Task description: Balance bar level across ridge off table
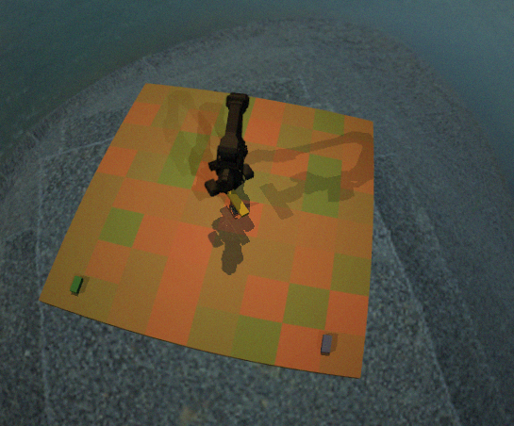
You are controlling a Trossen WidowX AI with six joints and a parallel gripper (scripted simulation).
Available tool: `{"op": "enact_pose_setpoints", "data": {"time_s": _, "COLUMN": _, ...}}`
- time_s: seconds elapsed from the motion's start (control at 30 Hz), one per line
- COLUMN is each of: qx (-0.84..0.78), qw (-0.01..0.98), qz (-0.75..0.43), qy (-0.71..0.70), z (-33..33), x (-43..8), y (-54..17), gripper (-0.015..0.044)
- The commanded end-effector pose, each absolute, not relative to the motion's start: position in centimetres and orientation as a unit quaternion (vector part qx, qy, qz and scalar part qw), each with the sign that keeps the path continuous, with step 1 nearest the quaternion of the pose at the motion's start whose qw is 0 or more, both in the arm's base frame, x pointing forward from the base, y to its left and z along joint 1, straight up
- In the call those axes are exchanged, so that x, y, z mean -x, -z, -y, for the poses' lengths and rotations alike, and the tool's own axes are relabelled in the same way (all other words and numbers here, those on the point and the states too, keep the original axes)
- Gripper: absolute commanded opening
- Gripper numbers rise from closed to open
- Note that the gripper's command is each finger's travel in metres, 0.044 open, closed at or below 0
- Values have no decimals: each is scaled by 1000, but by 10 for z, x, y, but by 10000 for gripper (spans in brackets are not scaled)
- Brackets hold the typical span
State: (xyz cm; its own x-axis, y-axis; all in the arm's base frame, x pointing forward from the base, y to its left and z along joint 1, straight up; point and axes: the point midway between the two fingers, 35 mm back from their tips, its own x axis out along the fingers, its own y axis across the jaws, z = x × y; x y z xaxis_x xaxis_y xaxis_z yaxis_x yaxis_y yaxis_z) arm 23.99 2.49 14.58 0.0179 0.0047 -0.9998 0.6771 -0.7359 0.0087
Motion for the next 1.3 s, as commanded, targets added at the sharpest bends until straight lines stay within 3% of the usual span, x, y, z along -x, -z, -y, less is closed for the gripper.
{"op": "enact_pose_setpoints", "data": {"time_s": 0.0, "qx": -673, "qw": 237, "qz": -234, "qy": 660, "z": -32, "x": -231, "y": -146, "gripper": 0}}
{"op": "enact_pose_setpoints", "data": {"time_s": 1.27, "qx": -674, "qw": 236, "qz": -233, "qy": 661, "z": -36, "x": -228, "y": -102, "gripper": 0}}
